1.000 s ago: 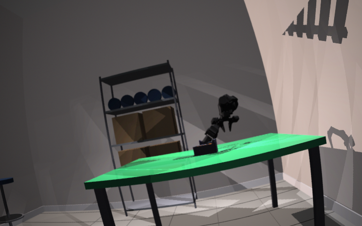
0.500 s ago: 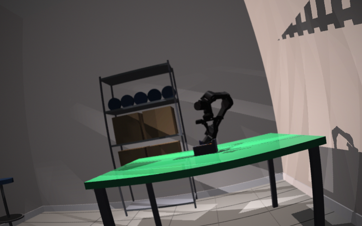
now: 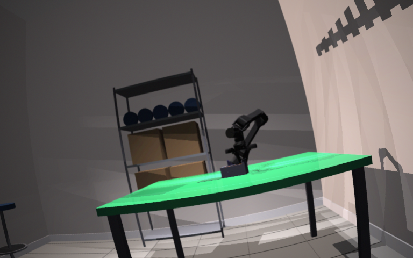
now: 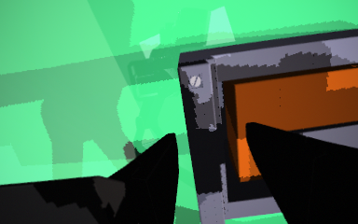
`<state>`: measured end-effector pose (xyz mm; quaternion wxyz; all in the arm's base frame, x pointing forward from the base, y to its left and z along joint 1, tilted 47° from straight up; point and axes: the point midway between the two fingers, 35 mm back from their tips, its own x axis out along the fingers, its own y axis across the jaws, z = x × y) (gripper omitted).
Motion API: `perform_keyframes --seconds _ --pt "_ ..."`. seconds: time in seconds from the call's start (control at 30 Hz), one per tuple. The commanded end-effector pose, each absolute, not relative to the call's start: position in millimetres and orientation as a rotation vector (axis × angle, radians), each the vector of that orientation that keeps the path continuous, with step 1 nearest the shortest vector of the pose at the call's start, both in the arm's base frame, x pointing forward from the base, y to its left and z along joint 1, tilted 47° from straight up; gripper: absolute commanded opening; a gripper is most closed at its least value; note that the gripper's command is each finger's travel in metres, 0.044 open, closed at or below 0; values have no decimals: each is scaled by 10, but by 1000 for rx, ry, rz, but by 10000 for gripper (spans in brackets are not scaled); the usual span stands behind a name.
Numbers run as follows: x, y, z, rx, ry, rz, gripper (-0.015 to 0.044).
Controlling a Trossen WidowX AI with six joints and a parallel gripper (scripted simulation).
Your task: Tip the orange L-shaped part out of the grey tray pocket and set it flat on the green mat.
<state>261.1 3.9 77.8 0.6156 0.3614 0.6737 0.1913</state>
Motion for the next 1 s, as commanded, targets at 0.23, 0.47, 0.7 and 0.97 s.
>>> perform_keyframes --seconds 0.23,0.47,0.7,0.97 --pt "2614 171 670 834 1549 441 180" --pt "2613 256 593 835 1548 442 180" --pt "2611 286 567 835 1548 443 180" --pt "2620 280 589 833 1546 446 180"
